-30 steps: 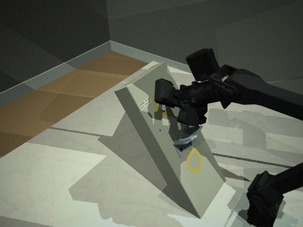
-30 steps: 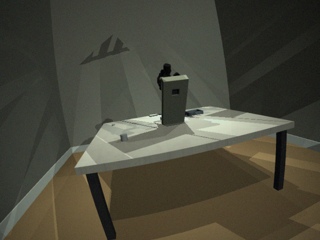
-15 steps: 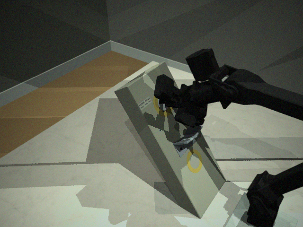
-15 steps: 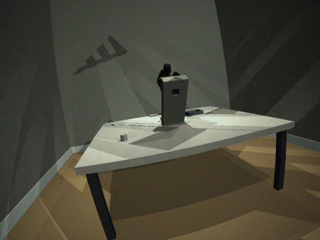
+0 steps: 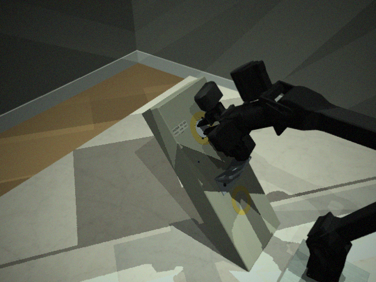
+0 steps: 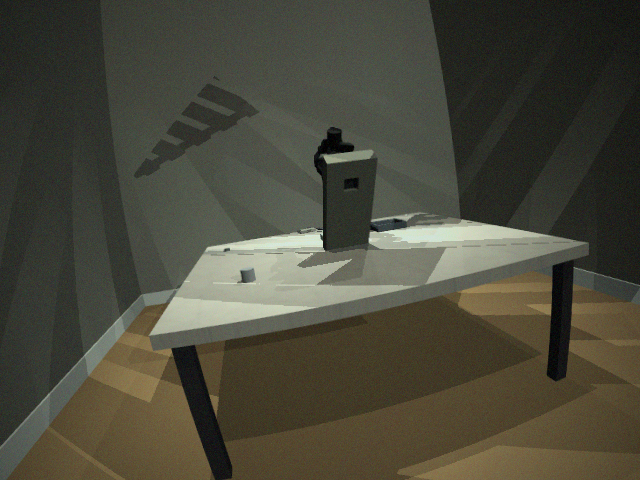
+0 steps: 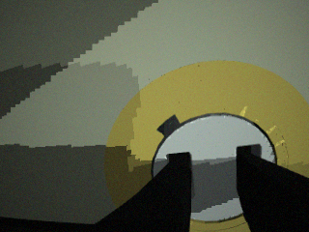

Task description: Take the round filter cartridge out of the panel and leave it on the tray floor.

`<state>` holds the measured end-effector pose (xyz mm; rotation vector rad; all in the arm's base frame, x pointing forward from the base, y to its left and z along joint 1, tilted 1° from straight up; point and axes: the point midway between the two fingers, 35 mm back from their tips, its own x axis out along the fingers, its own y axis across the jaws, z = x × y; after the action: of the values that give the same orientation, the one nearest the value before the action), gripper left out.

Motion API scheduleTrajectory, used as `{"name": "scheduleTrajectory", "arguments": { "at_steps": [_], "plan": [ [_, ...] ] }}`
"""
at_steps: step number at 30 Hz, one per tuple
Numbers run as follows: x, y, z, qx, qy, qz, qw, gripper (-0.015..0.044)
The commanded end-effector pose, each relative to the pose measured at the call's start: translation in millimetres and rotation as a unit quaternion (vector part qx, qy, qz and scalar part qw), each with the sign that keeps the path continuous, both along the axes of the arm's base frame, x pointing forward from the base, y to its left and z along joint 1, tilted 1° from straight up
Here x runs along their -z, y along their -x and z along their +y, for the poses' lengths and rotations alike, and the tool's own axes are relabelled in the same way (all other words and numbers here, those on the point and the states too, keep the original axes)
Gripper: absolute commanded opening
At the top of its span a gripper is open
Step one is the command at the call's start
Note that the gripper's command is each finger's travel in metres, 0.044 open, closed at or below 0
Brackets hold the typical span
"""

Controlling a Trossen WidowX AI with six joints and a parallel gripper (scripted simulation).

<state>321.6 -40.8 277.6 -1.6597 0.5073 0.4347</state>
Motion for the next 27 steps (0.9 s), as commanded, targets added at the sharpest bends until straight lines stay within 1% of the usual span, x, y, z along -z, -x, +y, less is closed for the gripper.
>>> {"name": "scheduleTrajectory", "arguments": {
  "at_steps": [1, 13, 23, 27],
  "plan": [
    [9.3, -16.8, -1.4, 0.043, -0.071, -0.003, 0.997, 0.0],
    [9.1, -16.6, -1.3, 0.157, -0.241, -0.02, 0.958, 0.0],
    [8.9, -16.2, -1.3, 0.247, -0.375, -0.033, 0.893, 0.0],
    [8.6, -15.9, -1.3, 0.274, -0.416, -0.037, 0.866, 0.0]
  ]
}}
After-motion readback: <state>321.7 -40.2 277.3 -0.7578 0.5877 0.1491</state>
